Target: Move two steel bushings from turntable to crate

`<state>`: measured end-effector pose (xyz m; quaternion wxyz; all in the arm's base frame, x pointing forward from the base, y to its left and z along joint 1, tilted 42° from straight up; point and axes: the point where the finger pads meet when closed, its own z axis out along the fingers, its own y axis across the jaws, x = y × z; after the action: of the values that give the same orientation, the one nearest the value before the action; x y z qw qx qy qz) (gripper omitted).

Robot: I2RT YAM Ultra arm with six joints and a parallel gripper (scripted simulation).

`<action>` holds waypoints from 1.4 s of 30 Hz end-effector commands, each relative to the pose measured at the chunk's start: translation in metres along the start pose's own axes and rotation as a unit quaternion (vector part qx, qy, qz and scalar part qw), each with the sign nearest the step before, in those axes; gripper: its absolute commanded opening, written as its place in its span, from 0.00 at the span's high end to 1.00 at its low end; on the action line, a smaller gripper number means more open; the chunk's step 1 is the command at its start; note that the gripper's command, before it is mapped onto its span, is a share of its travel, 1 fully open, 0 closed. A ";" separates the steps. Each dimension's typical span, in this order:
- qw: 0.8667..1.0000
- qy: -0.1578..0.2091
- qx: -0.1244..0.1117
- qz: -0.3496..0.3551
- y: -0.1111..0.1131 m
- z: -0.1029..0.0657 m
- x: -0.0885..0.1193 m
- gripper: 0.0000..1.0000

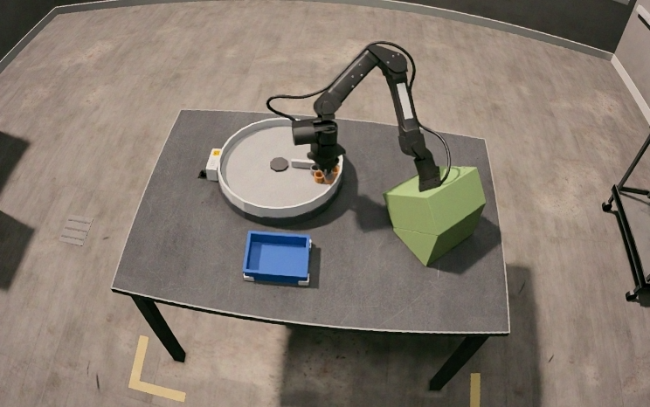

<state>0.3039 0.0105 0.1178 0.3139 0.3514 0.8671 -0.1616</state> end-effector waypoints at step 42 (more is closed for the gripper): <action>1.000 -0.009 -0.007 -0.002 0.195 -0.009 0.069 1.00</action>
<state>0.4020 0.1683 0.0663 0.3224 0.3523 0.8657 -0.1499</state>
